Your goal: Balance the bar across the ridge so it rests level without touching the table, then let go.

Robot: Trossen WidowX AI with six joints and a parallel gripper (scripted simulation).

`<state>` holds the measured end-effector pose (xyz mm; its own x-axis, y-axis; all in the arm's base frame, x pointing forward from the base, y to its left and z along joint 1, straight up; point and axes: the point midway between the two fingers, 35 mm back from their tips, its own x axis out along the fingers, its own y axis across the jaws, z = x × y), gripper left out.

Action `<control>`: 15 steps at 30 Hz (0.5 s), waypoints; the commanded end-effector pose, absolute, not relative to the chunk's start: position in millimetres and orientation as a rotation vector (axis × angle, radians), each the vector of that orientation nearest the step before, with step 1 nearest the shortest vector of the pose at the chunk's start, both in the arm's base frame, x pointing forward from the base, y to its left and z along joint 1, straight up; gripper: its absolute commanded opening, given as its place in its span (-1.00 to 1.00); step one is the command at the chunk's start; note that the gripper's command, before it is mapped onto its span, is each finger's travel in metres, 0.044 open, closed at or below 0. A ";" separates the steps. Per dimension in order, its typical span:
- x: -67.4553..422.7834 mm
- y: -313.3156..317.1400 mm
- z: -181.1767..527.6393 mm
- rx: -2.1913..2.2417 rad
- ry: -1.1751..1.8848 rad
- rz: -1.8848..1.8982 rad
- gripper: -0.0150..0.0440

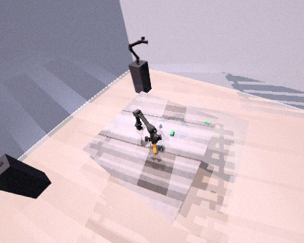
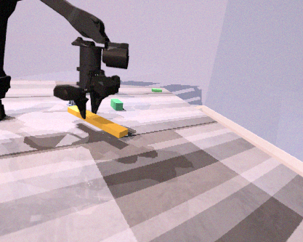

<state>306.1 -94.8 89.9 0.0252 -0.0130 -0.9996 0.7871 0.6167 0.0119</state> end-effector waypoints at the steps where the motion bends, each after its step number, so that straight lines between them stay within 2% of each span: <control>1: 306.2 -94.4 101.0 0.707 1.423 -0.704 -0.49; 15: 303.3 -93.2 137.4 0.709 1.423 -0.704 -0.49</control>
<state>304.3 -94.3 128.8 0.0258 -0.0131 -0.9996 0.7871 0.6167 0.0122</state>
